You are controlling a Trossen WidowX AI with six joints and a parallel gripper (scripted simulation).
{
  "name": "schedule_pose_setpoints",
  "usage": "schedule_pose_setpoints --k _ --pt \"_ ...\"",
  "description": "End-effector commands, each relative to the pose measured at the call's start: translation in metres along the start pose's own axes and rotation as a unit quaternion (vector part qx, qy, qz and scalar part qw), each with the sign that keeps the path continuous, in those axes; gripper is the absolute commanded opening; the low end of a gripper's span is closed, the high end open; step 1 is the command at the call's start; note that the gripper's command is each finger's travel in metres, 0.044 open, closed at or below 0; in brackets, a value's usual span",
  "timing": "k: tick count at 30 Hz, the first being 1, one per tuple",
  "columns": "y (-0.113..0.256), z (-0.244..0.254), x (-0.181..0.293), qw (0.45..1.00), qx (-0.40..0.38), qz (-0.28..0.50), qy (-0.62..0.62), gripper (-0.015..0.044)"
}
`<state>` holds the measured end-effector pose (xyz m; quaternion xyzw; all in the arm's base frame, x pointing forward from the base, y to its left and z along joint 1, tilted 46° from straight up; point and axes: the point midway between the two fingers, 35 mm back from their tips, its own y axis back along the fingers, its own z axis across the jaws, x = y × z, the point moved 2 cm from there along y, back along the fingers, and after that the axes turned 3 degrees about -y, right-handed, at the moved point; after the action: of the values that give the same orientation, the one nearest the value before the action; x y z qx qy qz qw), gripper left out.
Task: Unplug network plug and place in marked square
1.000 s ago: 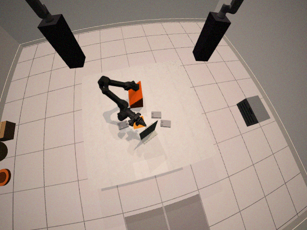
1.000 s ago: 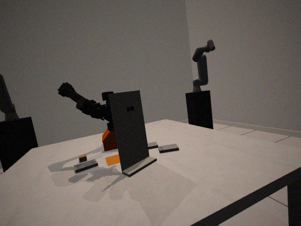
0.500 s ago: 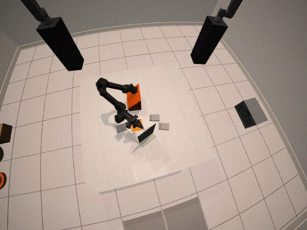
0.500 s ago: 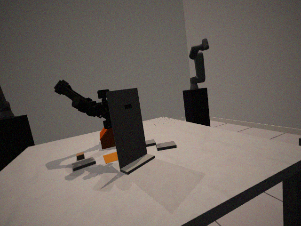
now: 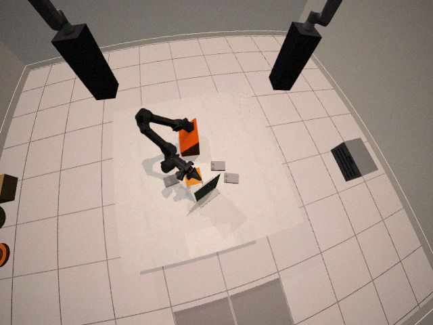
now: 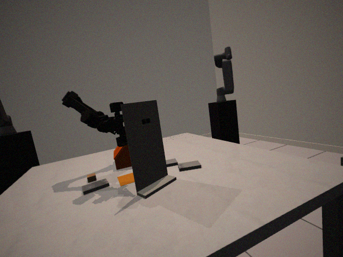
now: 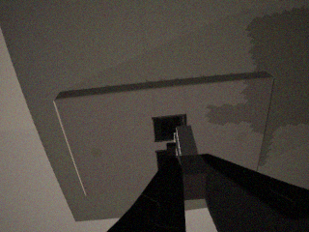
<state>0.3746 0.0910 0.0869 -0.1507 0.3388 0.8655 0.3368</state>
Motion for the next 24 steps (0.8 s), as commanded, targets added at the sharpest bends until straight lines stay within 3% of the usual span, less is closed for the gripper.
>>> schedule_pose_setpoints --k 1,24 --pt "0.002 -0.001 0.001 1.000 0.000 0.003 0.002 0.0000" --pt "0.015 -0.001 0.002 1.000 0.000 0.003 0.002 0.0000"
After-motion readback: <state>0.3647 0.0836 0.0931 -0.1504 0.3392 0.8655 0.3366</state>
